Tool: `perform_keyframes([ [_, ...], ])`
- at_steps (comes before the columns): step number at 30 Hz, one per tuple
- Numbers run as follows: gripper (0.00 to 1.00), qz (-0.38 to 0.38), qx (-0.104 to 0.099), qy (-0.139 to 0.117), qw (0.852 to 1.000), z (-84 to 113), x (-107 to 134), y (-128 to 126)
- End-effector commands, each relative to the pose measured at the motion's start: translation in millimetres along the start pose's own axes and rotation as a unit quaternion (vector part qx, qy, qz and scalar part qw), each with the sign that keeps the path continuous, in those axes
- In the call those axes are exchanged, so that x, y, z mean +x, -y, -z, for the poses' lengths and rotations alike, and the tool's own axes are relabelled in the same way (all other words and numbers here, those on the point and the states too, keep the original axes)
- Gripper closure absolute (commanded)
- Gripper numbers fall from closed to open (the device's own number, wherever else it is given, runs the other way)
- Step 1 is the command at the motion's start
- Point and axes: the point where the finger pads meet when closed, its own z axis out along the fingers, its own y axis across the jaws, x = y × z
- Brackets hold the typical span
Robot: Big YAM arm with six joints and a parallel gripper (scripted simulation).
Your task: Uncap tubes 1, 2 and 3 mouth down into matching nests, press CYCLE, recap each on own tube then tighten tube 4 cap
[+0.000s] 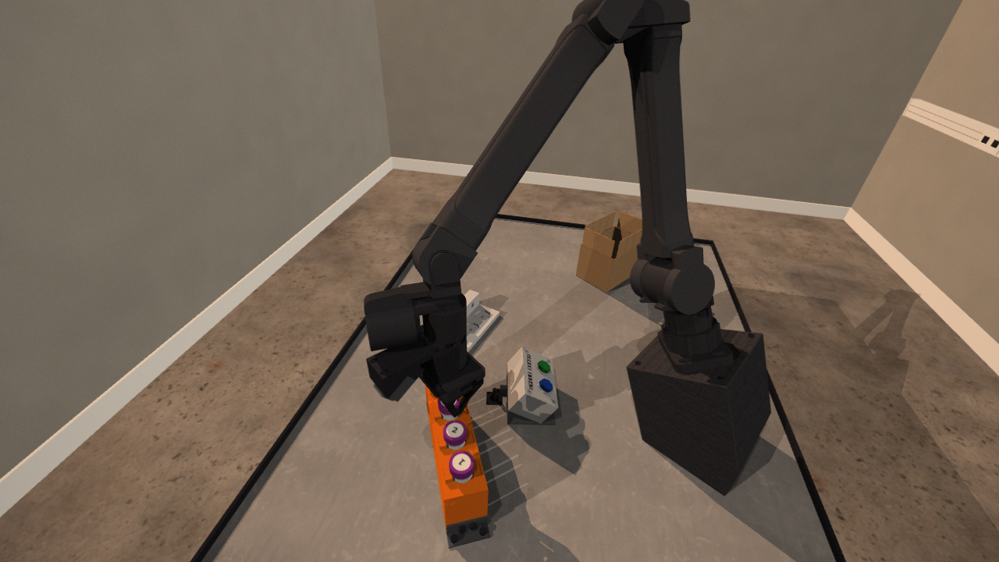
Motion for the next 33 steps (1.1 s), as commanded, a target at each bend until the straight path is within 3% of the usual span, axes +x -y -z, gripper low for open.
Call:
perform_keyframes([
  [1,0.51,-0.011,-0.001,-0.004,1.000,-8.7,1,2],
  [8,0.51,-0.011,0.000,0.000,1.000,-7.0,-3,4],
  [9,1.00,-0.005,0.003,0.008,1.000,2.5,-8,5],
  [23,1.00,-0.005,0.003,0.008,1.000,2.5,-8,5],
  [24,1.00,-0.030,0.000,0.000,1.000,-7.3,-2,4],
  [33,1.00,-0.179,0.001,-0.001,0.984,-8.2,-1,3],
])
